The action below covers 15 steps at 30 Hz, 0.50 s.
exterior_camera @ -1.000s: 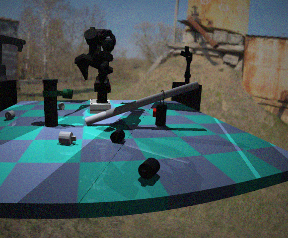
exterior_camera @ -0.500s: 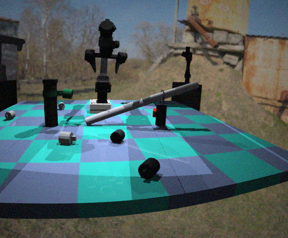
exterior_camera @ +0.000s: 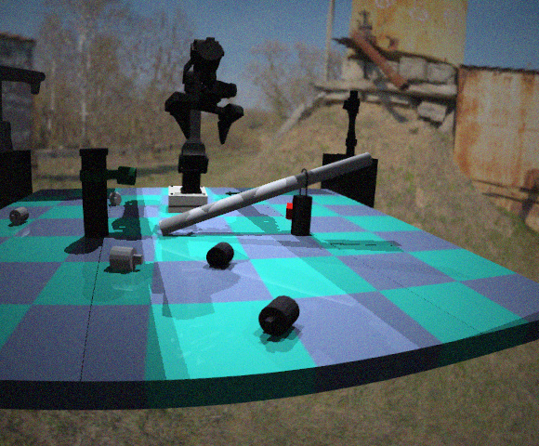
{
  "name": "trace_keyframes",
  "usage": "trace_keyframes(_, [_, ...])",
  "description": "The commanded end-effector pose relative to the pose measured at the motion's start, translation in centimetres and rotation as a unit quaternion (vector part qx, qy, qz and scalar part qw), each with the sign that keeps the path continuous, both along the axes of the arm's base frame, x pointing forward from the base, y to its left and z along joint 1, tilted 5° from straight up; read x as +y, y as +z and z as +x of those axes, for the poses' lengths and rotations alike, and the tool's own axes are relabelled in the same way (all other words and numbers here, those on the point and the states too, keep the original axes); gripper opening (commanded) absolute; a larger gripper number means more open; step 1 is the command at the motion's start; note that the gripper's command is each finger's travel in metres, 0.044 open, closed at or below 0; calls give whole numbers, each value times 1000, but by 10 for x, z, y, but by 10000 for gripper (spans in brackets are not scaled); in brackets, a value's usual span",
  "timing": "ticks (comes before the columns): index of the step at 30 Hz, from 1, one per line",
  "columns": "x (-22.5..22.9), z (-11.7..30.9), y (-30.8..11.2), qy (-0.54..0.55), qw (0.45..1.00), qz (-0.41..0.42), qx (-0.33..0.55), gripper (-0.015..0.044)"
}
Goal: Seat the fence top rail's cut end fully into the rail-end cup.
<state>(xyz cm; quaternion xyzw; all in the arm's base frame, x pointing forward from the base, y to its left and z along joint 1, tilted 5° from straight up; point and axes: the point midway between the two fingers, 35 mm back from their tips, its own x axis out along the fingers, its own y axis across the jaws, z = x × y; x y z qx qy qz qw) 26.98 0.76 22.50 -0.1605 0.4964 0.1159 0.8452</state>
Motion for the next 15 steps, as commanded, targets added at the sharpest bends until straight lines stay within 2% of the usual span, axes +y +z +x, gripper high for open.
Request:
trace_keyframes(1, [15,13,-32,208,971,-88,75,440])
trace_keyframes(6, [31,21,-63,445,871,-156,136,440])
trace_keyframes(8, [35,22,-71,503,835,-166,149,440])
trace_keyframes(15, [35,22,-72,510,830,-167,150,440])
